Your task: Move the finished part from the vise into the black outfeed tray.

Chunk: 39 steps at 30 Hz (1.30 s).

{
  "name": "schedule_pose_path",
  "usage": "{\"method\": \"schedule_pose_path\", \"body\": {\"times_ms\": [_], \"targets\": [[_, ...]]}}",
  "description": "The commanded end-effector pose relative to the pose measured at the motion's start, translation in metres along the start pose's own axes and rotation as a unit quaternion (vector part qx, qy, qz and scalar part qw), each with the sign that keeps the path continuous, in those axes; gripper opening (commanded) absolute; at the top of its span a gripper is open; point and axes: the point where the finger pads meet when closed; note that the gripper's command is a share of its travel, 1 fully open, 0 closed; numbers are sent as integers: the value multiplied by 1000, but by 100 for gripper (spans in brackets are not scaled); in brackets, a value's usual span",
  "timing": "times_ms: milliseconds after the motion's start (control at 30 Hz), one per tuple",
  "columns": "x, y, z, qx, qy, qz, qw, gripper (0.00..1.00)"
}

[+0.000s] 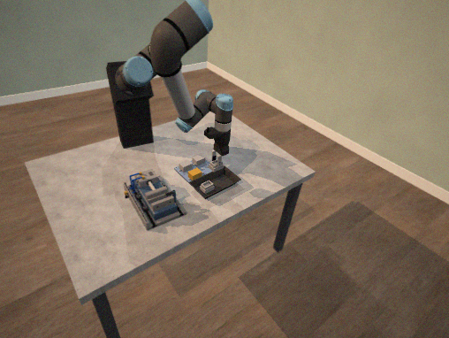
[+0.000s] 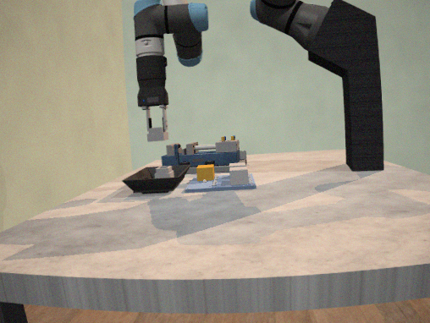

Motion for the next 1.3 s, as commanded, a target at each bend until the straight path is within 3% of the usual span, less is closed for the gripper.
{"method": "schedule_pose_path", "body": {"times_ms": [0, 500, 1267], "targets": [[0, 8, -1, 1, -1, 1, 1000, 0], [2, 39, 0, 6, -2, 0, 1000, 0], [2, 50, 0, 8, -3, 0, 1000, 0]]}}
Point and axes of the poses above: the point where the finger pads meet when closed, its own x axis back along the fingers, its own z axis across the jaws, y = z × x, and after that the axes turned 1 degree about -x, right-handed
